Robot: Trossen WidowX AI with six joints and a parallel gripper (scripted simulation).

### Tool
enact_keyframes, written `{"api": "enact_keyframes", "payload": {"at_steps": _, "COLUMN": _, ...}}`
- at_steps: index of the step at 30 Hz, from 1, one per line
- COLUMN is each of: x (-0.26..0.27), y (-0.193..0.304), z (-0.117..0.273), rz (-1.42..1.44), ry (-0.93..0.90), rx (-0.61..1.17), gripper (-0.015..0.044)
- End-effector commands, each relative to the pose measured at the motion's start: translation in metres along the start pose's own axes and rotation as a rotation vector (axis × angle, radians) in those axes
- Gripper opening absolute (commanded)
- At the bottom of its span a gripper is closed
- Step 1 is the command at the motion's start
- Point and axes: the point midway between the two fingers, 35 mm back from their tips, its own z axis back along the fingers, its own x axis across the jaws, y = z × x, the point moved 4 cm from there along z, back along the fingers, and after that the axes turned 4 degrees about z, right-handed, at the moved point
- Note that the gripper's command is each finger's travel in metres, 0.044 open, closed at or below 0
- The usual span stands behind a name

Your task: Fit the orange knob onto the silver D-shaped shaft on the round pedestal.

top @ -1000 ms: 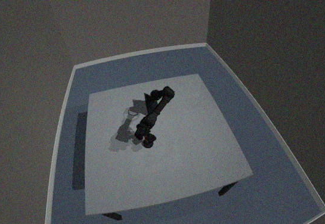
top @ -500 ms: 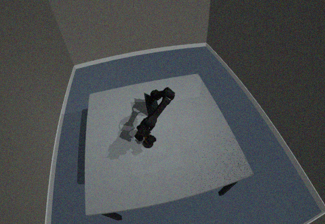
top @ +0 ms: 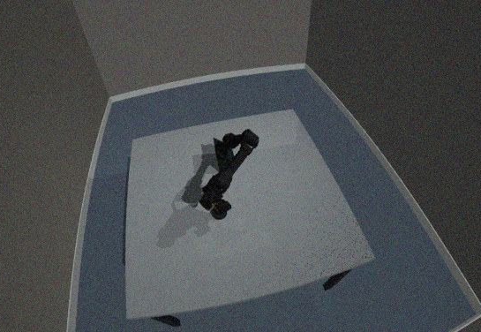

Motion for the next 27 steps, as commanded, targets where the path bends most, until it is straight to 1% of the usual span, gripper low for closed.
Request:
{"api": "enact_keyframes", "payload": {"at_steps": 1, "x": 0.0001, "y": 0.0005, "z": 0.0031, "rz": -0.003, "ry": -0.003, "rx": 0.002, "gripper": 0.0}}
{"api": "enact_keyframes", "payload": {"at_steps": 4, "x": 0.0004, "y": 0.0002, "z": 0.0037, "rz": 0.023, "ry": -0.003, "rx": 0.001, "gripper": 0.0}}
{"api": "enact_keyframes", "payload": {"at_steps": 10, "x": 0.0003, "y": -0.0016, "z": 0.0026, "rz": 0.207, "ry": -0.003, "rx": 0.001, "gripper": 0.0}}
{"api": "enact_keyframes", "payload": {"at_steps": 27, "x": -0.0002, "y": 0.0005, "z": -0.0009, "rz": 0.207, "ry": -0.003, "rx": 0.001, "gripper": 0.0}}
